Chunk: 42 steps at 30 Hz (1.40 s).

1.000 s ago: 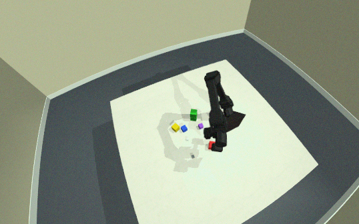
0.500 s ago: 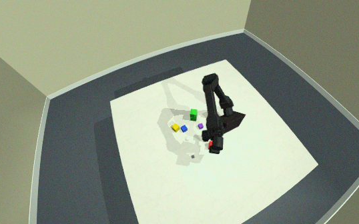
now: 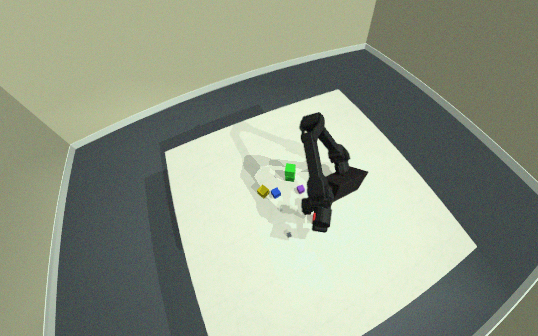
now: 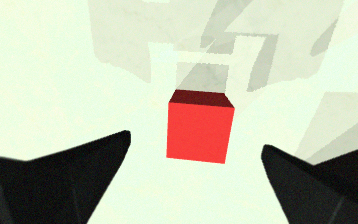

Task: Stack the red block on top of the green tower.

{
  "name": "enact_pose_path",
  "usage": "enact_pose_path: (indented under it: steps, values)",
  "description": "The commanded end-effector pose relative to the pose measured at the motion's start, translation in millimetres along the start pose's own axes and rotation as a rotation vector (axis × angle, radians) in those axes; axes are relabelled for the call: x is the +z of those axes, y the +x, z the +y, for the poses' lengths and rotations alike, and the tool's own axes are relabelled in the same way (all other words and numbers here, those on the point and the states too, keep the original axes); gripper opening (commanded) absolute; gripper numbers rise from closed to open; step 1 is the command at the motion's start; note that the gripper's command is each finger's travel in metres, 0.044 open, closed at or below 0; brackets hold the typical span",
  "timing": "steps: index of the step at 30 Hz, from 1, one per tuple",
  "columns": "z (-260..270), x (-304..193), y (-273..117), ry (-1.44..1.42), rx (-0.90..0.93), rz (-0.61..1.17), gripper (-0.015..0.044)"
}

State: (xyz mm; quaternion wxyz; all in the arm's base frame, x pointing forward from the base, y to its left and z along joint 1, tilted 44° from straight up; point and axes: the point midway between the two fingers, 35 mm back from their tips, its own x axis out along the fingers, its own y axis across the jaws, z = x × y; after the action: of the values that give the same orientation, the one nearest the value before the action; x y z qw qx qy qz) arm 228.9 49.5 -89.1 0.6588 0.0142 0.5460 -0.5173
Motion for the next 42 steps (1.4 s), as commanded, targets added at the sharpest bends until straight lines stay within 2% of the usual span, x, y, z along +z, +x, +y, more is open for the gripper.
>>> enact_pose_path:
  steps: [1, 26, 42]
  values:
    - [-1, 1, 8, -0.006, -0.004, -0.005, 0.0440]
    - [-3, 1, 49, -0.005, -0.006, -0.007, 0.0440]
    - [-3, 1, 50, -0.005, -0.006, -0.007, 0.0440]
